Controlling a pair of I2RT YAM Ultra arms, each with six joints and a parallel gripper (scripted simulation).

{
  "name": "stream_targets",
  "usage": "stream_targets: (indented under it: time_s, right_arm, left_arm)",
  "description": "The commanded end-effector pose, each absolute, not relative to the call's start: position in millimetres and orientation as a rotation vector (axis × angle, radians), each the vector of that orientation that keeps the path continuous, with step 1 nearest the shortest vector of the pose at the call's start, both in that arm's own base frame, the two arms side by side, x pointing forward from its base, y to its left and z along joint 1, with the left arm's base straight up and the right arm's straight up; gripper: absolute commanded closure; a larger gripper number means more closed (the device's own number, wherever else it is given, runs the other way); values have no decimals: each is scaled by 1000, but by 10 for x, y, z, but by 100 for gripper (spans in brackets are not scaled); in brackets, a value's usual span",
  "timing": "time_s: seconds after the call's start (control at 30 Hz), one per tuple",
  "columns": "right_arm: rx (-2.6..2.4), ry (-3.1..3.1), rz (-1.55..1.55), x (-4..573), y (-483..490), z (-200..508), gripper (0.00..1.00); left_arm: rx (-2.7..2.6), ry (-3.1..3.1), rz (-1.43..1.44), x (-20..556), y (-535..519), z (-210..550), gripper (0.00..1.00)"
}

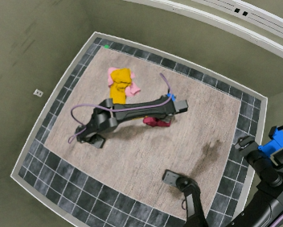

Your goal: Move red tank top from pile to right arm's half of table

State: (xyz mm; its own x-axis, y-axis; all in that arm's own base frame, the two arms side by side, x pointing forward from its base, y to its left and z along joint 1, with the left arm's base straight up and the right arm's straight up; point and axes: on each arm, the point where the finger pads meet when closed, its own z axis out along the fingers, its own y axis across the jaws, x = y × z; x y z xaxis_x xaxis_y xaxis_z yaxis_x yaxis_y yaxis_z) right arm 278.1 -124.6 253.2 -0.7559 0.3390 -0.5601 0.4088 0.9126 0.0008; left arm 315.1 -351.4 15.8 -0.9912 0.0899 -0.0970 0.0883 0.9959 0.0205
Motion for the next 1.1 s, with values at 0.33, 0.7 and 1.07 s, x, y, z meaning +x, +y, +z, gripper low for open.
stream_targets:
  time_s: [0.33,0.7,1.07]
  right_arm:
    - [504,2404,-180,2843,-1263,2828,8]
    - [504,2404,-180,2843,-1263,2828,8]
    - [504,2404,-180,2843,-1263,2828,8]
  left_arm:
    - [87,3138,45,3166,-3449,-94,100]
    - [97,3104,-69,3108,-3566,178,8]
    - [71,3090,-86,3173,-3551,227,8]
